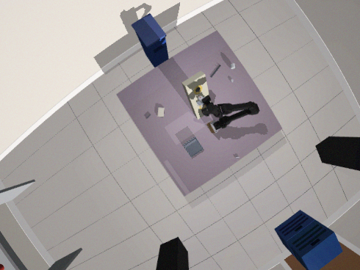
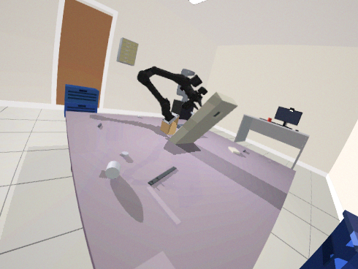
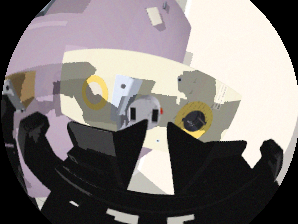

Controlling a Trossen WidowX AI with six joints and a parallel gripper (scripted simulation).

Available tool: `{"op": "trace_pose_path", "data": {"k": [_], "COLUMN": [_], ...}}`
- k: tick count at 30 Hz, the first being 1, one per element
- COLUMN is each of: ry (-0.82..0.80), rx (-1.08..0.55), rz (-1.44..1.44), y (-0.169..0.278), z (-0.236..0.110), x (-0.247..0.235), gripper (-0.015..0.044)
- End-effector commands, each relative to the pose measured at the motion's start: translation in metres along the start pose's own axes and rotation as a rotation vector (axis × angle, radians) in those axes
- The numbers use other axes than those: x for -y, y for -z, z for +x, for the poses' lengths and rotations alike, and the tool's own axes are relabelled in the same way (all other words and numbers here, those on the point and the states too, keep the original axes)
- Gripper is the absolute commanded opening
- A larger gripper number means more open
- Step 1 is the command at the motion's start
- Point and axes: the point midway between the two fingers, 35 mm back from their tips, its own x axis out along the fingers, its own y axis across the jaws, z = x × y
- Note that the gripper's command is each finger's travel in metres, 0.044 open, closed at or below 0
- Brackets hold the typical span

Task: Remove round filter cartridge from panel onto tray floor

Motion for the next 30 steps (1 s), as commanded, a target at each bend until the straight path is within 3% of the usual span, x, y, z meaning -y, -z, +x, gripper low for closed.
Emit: {"op": "trace_pose_path", "data": {"k": [1,6,12,24,29,30], "ry": [0.004,0.005,0.005,0.01,-0.06,-0.081], "rx": [-0.004,-0.004,-0.004,-0.001,0.01,0.009], "rz": [0.012,0.012,0.012,0.026,0.32,0.405], "y": [0.004,0.012,0.013,0.023,0.017,0.015], "z": [-0.003,-0.009,-0.009,-0.056,-0.045,-0.042], "x": [0.023,0.07,0.072,0.135,0.115,0.109], "gripper": [0.0116,0.0116,0.0116,0.0431,0.0305,0.0305]}}
